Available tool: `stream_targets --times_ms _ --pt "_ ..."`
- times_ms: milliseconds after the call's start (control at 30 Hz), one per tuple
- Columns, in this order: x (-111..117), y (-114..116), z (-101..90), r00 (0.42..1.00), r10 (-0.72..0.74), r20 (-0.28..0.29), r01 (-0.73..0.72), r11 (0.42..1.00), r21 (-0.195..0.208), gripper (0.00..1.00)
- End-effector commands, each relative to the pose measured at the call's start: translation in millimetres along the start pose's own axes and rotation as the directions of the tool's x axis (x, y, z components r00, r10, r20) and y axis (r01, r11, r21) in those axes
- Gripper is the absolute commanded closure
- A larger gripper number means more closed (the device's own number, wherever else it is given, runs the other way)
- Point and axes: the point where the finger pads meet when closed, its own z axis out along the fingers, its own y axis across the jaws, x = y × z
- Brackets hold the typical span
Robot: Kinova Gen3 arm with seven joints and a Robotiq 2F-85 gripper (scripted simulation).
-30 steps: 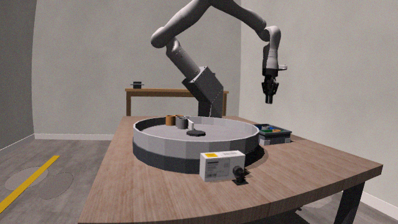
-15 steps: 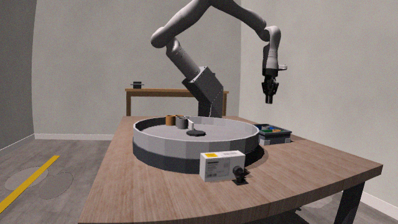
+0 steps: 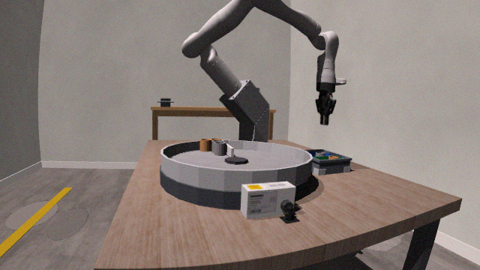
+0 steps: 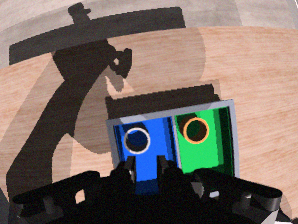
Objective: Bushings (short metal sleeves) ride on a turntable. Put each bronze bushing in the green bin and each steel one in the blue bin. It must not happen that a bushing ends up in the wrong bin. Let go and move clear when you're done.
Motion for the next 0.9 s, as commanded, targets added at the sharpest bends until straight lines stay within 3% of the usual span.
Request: stream_targets --times_ms 0,733,867 --pt "0.6 0.3 -1.1 1.0 0.0 -0.002 0.0 1.0 -0.001 0.81" --pt "0.6 0.3 -1.1 1.0 0.0 -0.002 0.0 1.0 -0.001 0.81" --pt "-44.7 9.0 0.5 1.0 0.0 -0.002 0.0 1.0 -0.001 0.82"
